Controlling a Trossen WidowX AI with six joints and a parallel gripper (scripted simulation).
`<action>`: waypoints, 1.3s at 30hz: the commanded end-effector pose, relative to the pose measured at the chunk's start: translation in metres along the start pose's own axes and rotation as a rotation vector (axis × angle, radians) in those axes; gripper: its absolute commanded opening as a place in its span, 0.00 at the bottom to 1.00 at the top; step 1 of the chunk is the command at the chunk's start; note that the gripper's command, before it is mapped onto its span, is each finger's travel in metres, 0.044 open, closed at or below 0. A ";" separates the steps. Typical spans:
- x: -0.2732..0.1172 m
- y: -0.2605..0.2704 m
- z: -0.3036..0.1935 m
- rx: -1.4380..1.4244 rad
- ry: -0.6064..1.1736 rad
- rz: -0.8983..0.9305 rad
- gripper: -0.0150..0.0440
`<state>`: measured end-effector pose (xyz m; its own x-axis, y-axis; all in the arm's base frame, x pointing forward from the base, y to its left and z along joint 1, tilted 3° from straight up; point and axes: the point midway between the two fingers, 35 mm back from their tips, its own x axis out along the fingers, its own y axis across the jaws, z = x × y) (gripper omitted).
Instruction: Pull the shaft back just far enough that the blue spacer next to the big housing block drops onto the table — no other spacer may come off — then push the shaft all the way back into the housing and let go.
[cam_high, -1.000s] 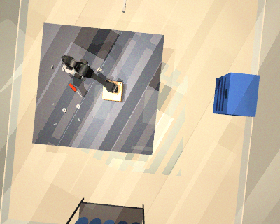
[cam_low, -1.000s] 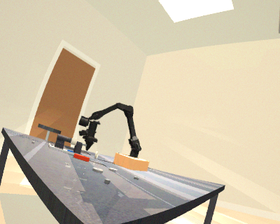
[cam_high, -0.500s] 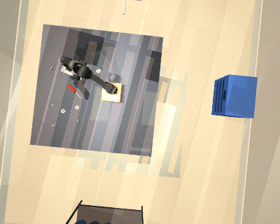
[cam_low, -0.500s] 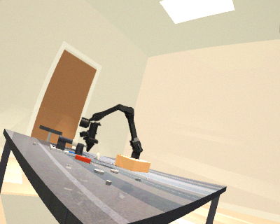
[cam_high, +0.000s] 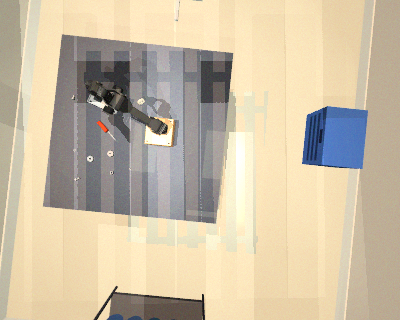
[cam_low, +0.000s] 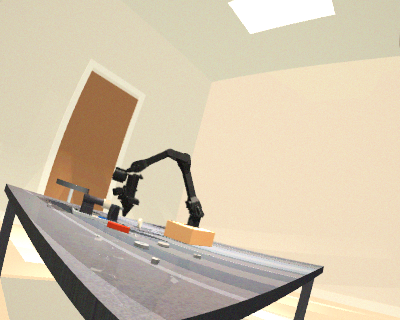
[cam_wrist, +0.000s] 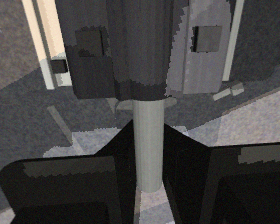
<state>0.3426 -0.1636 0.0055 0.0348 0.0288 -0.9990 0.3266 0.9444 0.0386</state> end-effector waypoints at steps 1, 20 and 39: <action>-0.001 0.000 0.005 0.002 -0.012 0.001 0.25; -0.002 0.000 0.013 0.002 -0.013 0.001 0.25; -0.002 0.000 0.017 0.002 -0.013 0.001 0.25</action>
<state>0.3552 -0.1680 0.0064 0.0367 0.0271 -0.9990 0.3269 0.9443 0.0376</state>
